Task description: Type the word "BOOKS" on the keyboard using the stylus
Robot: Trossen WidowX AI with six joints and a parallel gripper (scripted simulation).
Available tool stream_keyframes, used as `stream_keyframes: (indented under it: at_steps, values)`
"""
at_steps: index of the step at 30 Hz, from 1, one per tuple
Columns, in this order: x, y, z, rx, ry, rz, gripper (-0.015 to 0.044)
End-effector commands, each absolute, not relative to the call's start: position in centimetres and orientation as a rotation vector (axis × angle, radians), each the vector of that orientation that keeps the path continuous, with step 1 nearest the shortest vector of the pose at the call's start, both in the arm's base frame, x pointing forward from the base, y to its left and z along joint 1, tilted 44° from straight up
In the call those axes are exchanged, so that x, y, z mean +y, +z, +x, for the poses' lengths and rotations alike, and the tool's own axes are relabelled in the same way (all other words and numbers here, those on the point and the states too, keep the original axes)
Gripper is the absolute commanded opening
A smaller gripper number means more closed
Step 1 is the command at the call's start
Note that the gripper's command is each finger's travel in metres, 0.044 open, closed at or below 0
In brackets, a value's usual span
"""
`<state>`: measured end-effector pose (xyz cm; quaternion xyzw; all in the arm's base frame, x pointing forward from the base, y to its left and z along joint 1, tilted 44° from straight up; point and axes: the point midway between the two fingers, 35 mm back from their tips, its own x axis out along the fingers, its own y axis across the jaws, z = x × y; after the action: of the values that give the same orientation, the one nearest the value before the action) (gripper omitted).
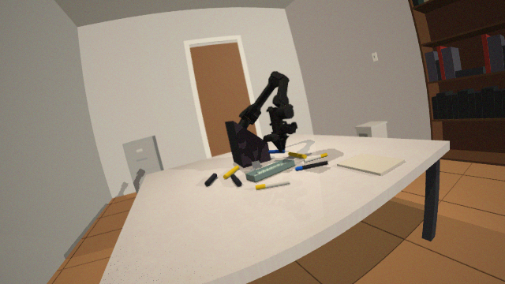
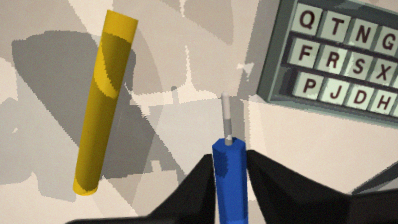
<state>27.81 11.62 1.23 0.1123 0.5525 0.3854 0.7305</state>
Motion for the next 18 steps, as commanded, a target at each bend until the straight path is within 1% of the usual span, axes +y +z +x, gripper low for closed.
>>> stream_keyframes:
  at_steps: [1, 18]
  values:
    - [11.46, 1.04, 27.67, 1.28, 0.761, 0.367, 0.0]
    - [10.98, 0.61, 27.52, 1.498, 0.349, 0.858, 0.0]
